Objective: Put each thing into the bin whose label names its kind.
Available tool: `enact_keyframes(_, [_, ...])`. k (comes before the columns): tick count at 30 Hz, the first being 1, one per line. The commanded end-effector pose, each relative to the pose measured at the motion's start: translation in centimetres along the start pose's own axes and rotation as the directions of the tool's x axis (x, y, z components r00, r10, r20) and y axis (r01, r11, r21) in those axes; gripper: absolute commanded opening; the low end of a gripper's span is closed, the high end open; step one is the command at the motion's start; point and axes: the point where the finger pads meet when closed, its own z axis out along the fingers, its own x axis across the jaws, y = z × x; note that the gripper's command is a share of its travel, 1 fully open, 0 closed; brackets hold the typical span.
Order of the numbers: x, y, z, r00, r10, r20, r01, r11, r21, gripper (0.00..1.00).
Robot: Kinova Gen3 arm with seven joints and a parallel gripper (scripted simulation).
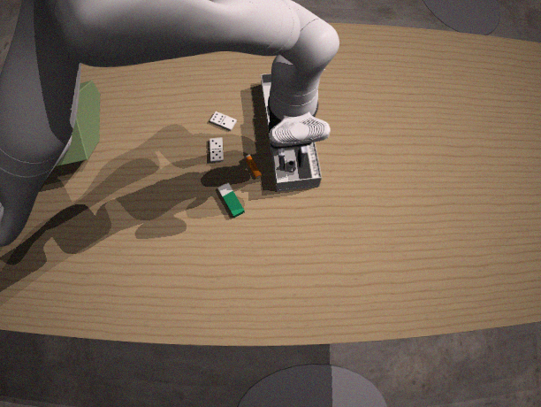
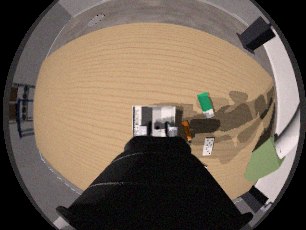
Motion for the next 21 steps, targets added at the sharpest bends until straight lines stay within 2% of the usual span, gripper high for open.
enact_keyframes(1, [-0.2, 0.1, -0.6, 1.000, 0.000, 0.006, 0.000, 1.000, -0.003, 0.64])
enact_keyframes(14, [-0.2, 0.1, -2.0, 1.000, 0.000, 0.006, 0.000, 1.000, -0.003, 0.64])
enact_keyframes(17, [-0.2, 0.1, -3.5, 1.000, 0.000, 0.006, 0.000, 1.000, -0.003, 0.64])
enact_keyframes(21, [-0.2, 0.1, -3.7, 1.000, 0.000, 0.006, 0.000, 1.000, -0.003, 0.64])
